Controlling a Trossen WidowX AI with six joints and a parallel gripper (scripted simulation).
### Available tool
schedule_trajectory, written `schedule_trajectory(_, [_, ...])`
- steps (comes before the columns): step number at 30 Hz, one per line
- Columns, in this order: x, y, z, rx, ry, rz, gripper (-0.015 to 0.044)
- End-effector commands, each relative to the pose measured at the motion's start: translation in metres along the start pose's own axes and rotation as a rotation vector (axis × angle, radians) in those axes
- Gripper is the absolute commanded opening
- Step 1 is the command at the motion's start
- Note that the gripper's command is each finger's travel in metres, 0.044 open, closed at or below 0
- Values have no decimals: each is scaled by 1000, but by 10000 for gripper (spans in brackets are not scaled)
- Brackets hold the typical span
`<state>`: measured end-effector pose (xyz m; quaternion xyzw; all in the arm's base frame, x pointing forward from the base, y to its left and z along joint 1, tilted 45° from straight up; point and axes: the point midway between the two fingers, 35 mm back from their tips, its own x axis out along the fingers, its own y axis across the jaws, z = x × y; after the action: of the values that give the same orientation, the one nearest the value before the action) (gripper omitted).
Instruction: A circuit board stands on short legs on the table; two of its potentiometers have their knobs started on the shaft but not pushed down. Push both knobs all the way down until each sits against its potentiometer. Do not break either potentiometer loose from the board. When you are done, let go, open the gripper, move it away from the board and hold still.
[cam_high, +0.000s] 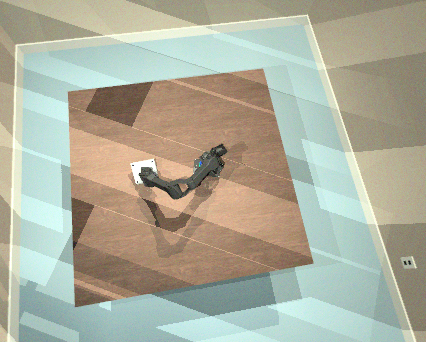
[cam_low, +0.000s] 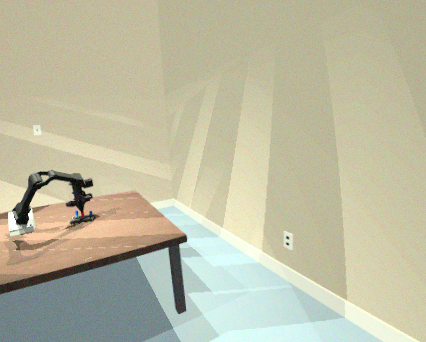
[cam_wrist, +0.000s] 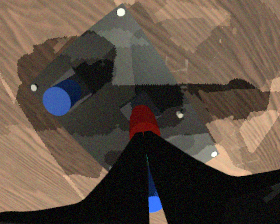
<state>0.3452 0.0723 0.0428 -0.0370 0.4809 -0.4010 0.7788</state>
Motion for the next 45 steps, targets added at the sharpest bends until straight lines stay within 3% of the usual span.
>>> schedule_trajectory(1, [19,-1,4,22,9,-30,0])
schedule_trajectory(15, [17,-1,4,22,9,-30,0])
schedule_trajectory(41, [-22,0,4,22,11,-30,0])
schedule_trajectory(45, [-16,-1,4,18,11,-31,105])
